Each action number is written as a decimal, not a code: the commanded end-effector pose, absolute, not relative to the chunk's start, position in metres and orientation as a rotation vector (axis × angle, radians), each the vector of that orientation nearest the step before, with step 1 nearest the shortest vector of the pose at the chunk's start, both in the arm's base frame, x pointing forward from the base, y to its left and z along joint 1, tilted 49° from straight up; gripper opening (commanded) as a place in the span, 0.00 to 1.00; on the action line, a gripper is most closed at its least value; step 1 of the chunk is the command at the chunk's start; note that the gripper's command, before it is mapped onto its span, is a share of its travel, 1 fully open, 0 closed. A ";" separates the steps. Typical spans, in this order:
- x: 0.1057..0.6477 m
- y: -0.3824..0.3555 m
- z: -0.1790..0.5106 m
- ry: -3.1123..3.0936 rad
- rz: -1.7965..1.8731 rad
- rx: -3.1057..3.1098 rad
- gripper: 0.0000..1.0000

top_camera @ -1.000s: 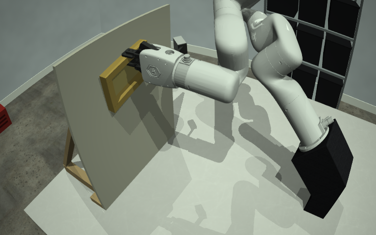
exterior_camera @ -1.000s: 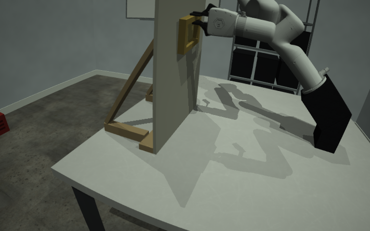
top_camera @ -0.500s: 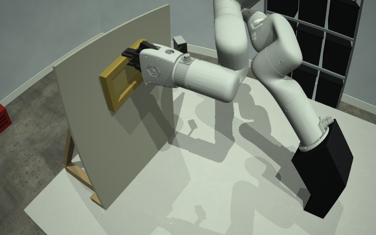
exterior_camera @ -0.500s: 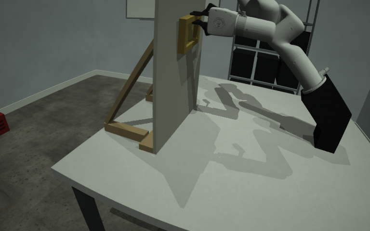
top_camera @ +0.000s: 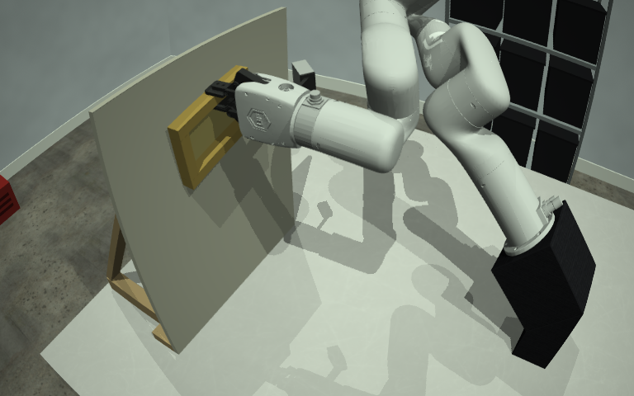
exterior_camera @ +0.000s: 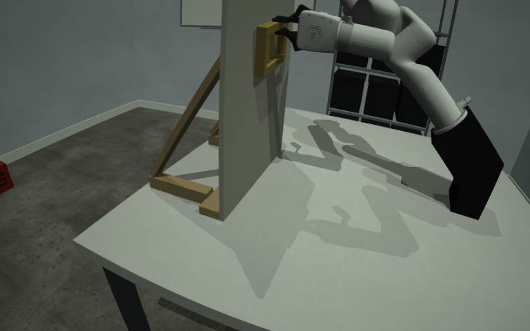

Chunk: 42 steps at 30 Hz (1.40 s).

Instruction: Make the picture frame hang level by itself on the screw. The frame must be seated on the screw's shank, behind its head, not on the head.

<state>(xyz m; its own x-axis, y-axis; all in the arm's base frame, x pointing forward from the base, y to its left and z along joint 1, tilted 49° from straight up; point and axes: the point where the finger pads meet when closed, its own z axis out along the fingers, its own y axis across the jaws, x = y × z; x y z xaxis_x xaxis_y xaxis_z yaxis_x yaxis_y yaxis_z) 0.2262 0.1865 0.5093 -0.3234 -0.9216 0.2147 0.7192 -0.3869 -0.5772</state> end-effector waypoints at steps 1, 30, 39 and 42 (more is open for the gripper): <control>0.226 0.186 0.510 0.464 -1.892 -0.626 0.00; 0.224 0.181 0.512 0.495 -1.784 -0.580 0.00; 0.223 0.180 0.512 0.502 -1.758 -0.569 0.00; 0.223 0.179 0.512 0.504 -1.751 -0.566 0.00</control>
